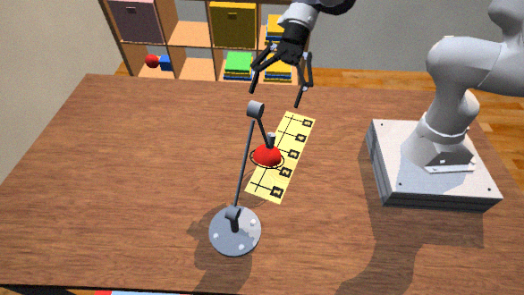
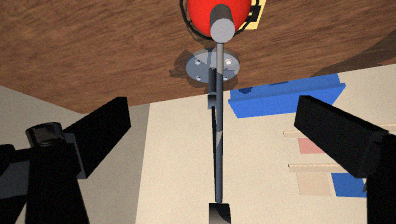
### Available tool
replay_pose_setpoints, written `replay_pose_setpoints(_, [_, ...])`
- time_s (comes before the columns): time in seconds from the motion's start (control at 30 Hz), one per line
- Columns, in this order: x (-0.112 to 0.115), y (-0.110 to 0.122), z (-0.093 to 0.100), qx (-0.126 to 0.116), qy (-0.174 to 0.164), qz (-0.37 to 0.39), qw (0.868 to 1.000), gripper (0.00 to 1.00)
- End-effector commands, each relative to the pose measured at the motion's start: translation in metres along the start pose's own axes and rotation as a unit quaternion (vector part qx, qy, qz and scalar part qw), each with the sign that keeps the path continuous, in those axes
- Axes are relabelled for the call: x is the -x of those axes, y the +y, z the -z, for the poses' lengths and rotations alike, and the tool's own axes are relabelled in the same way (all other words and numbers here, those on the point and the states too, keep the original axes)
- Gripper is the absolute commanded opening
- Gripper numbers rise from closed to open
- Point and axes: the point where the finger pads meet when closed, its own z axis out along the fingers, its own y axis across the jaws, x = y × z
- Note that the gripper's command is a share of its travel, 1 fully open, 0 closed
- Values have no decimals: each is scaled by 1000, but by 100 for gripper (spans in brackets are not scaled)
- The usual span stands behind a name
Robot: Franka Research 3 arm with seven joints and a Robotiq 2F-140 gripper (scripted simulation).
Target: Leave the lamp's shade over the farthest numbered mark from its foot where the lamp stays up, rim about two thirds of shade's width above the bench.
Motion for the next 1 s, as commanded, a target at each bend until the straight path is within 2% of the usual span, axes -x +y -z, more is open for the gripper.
replay_pose_setpoints(0.0, [0,0,0,0,0,0,1000,100])
replay_pose_setpoints(0.7, [0,0,0,0,0,0,1000,100])
replay_pose_setpoints(0.97, [17,8,-4,8,53,1,999,100])
